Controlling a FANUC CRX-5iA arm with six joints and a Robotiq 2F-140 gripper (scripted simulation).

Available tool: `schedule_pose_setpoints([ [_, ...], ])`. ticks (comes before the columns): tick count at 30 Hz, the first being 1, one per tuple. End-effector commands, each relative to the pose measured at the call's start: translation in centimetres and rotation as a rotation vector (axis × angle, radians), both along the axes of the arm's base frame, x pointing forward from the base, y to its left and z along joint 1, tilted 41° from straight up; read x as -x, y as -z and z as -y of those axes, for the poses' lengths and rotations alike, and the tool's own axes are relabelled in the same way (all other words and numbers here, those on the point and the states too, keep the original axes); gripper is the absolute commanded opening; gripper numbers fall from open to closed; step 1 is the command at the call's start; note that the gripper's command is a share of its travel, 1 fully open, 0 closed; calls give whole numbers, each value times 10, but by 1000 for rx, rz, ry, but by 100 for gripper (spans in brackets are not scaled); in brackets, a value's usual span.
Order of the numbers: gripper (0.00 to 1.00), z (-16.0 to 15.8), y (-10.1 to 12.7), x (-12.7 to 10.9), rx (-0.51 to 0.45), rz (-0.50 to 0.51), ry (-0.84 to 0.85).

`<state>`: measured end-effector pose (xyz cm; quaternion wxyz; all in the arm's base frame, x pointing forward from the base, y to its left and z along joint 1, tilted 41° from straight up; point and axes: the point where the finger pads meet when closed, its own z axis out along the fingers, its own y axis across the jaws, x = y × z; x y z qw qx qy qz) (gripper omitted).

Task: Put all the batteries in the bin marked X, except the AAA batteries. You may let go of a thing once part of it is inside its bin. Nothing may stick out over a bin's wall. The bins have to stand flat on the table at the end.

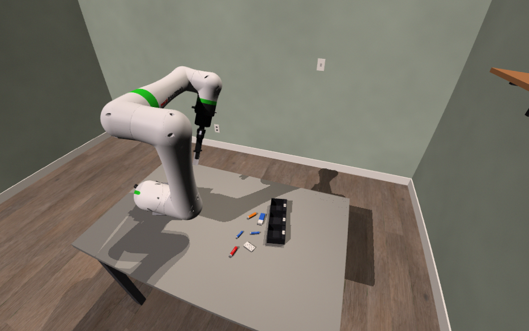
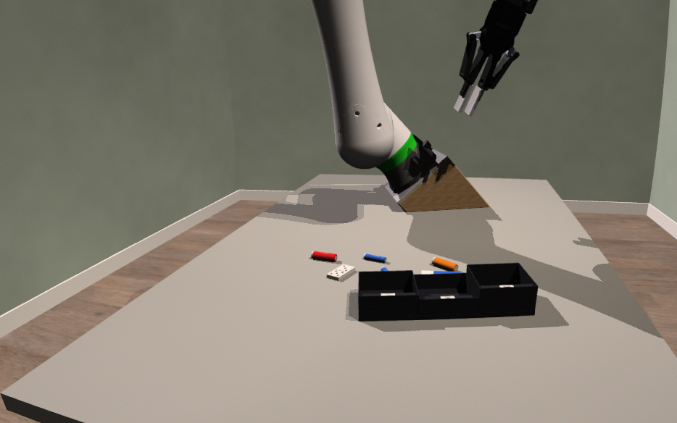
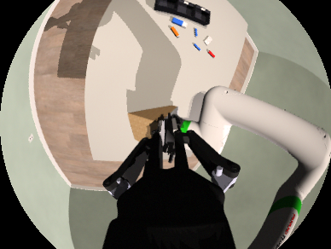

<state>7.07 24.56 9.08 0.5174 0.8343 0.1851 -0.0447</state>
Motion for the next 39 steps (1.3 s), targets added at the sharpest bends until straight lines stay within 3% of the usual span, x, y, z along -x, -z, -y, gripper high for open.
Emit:
schedule_pose_setpoints([
  [1,5,11,16,-5,-3,0,-1],
  [6,5,35,47,-16,-3,0,-1],
  [8,5,35,47,-16,-3,0,-1],
  [10,5,34,41,-31,-80,23,18],
  [13,5,25,34,-53,-80,23,18],
  [18,5,24,33,-55,-80,23,18],
  [20,5,22,28,-71,-155,55,37],
  [23,5,19,21,-94,-155,55,37],
  [25,5,19,20,-96,-155,55,37],
  [27,5,19,14,-112,-225,94,55],
  [30,5,19,5,-135,-225,94,55],
  [35,5,20,1,-146,-265,123,66],
  [39,5,23,-12,-176,-291,142,73],
])
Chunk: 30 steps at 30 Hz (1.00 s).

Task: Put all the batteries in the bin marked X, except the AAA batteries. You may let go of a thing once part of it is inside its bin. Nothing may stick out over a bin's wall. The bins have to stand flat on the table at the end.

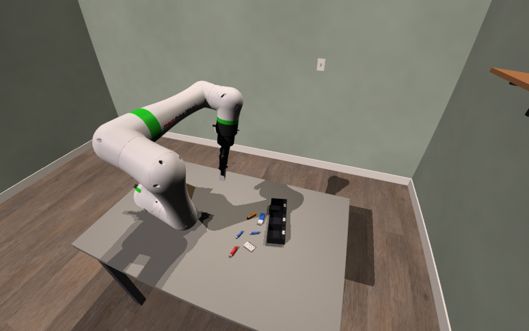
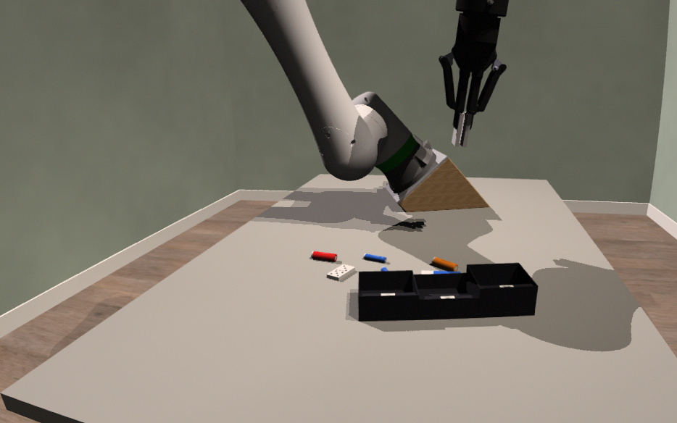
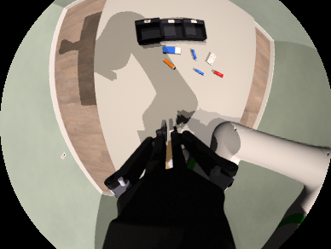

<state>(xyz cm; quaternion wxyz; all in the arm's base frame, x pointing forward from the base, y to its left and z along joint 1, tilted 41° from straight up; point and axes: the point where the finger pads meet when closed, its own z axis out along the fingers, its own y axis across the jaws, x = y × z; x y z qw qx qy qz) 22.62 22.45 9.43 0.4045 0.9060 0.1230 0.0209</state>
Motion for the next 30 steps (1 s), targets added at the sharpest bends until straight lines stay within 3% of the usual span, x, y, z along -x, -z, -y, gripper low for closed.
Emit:
schedule_pose_setpoints([
  [1,5,2,-11,-25,-8,3,0],
  [4,5,6,-18,-40,-67,57,20],
  [8,5,13,-32,-67,-67,57,20],
  [13,5,15,-36,-74,-98,94,33],
  [18,5,28,-56,-107,-118,118,41],
  [20,5,28,-56,-107,-118,118,41],
  [22,5,35,-65,-120,-162,185,61],
  [26,5,49,-83,-145,-162,185,61],
  [30,5,50,-83,-146,-162,185,61],
])
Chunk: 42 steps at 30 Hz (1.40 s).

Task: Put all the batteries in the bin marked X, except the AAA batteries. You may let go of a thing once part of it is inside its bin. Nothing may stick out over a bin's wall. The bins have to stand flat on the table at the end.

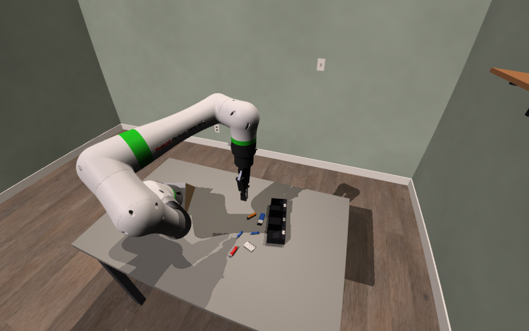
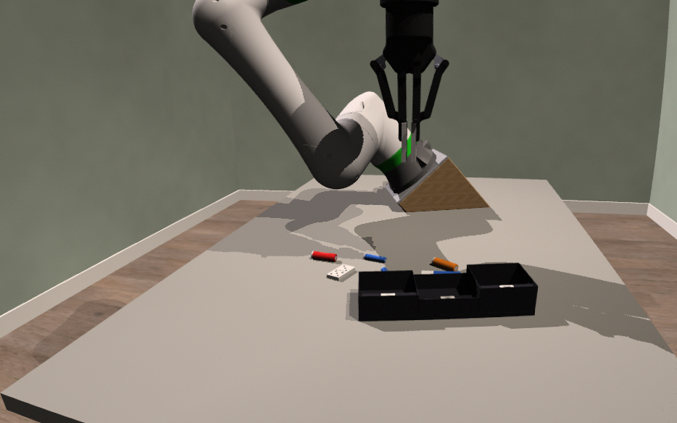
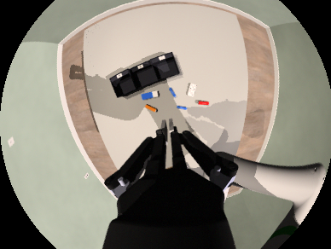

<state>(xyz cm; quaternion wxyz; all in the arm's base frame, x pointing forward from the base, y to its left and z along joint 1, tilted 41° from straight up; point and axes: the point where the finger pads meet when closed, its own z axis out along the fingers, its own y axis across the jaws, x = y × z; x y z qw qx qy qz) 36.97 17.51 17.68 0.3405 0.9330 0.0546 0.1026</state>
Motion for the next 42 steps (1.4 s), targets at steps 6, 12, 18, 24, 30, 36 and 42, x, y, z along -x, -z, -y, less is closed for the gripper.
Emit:
schedule_pose_setpoints([
  [6,5,25,-29,-35,-36,70,22],
  [12,5,27,-30,-37,-36,70,22],
  [18,5,27,-30,-37,-36,70,22],
  [24,5,35,-13,-74,10,-44,-118],
  [30,5,44,9,-118,57,-156,-255],
  [36,5,50,23,-147,64,-179,-281],
  [42,5,57,41,-182,64,-179,-281],
])
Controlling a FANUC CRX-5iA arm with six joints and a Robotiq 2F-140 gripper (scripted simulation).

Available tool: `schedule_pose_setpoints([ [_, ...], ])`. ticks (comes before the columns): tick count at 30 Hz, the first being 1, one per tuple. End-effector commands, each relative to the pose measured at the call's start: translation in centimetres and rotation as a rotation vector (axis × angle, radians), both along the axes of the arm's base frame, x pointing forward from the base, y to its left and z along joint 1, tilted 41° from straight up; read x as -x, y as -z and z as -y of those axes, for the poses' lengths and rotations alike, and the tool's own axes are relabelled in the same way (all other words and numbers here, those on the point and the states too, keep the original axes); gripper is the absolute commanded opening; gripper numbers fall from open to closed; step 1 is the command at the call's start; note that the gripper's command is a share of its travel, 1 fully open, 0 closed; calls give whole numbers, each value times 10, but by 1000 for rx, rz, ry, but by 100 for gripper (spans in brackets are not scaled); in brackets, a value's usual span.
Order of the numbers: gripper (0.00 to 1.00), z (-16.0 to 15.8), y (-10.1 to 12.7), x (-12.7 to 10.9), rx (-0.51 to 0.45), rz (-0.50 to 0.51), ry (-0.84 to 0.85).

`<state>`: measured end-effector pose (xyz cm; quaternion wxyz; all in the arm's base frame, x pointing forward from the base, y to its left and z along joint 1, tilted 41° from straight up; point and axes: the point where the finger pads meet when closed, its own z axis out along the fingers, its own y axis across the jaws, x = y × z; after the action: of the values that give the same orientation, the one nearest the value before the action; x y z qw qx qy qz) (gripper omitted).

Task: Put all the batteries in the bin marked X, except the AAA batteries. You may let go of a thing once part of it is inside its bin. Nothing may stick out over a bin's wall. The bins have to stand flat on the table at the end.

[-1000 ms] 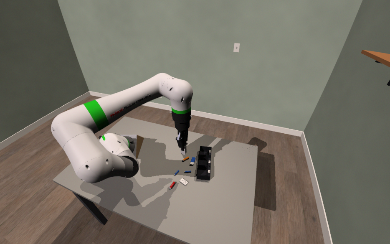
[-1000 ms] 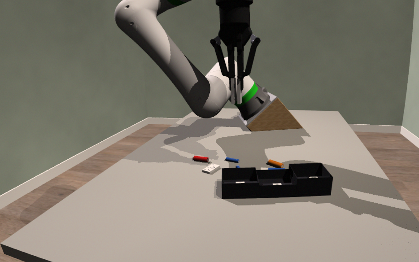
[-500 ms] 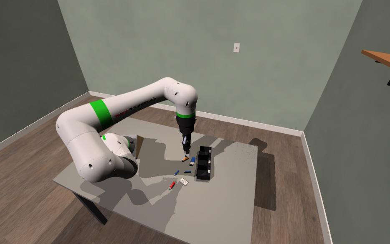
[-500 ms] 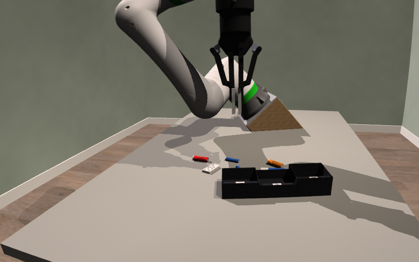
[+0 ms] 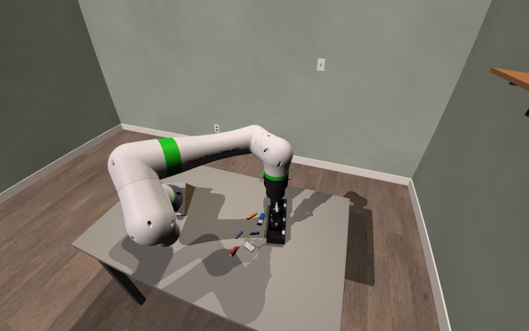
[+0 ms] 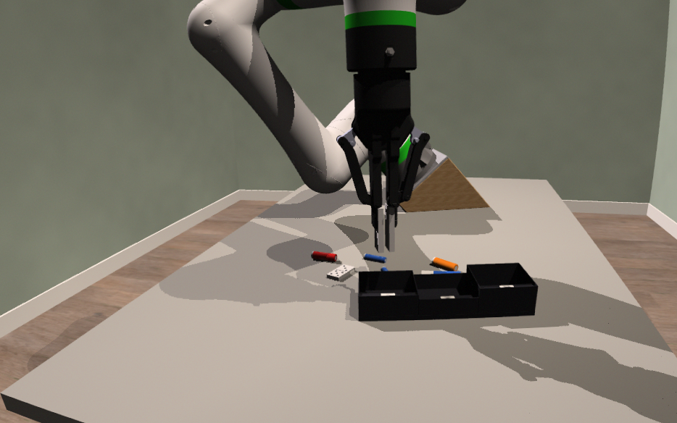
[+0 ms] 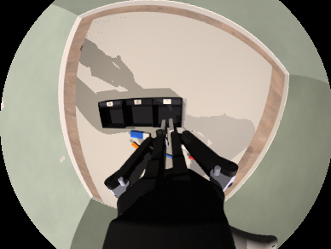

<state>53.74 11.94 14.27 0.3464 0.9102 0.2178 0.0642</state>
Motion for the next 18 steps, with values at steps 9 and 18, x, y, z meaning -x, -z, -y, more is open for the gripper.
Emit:
schedule_pose_setpoints([
  [9,5,8,15,-18,0,-1,0],
  [18,5,23,33,-24,0,-1,0],
])
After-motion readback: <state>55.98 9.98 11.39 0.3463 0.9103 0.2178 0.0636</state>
